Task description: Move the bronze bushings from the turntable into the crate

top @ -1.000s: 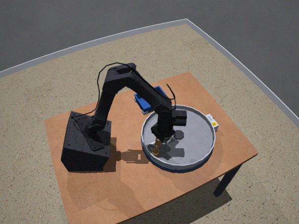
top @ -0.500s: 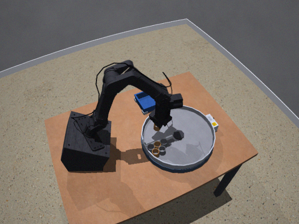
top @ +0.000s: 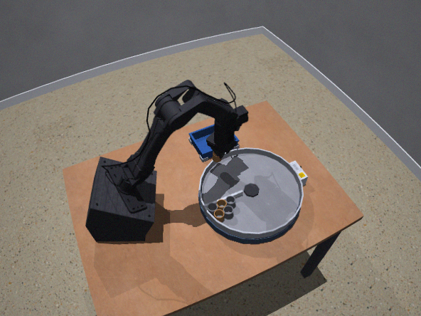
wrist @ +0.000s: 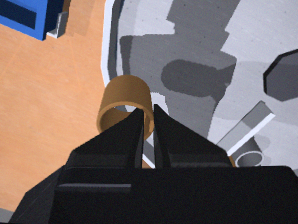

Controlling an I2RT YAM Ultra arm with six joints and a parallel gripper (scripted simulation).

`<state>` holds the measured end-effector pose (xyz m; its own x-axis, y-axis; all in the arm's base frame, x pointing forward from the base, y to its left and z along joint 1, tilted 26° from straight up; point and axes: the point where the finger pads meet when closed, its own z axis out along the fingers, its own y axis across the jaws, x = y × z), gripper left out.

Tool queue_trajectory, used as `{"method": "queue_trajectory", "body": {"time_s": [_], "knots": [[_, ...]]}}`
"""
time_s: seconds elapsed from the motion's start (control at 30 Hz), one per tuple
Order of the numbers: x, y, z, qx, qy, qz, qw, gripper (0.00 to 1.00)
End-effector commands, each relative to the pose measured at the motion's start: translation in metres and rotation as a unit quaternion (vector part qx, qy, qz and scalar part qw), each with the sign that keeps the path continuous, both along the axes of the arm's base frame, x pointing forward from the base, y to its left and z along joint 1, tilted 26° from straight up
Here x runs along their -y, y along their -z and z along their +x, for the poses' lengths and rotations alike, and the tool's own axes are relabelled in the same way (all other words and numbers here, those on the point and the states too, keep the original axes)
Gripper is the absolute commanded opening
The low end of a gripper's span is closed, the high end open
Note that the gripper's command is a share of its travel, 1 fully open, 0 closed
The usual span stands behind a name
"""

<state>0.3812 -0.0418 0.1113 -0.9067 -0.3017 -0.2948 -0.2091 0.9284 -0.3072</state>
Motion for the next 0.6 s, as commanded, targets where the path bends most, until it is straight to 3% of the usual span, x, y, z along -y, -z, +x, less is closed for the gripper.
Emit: {"method": "queue_trajectory", "body": {"time_s": [0.0, 0.1, 0.17, 0.57], "knots": [[-0.028, -0.013, 0.024, 0.013, 0.037, -0.002, 0.999, 0.00], [-0.053, -0.012, 0.039, 0.013, 0.037, -0.002, 0.999, 0.00], [-0.053, -0.012, 0.039, 0.013, 0.037, -0.002, 0.999, 0.00], [-0.121, -0.011, 0.079, 0.014, 0.037, -0.002, 0.999, 0.00]]}}
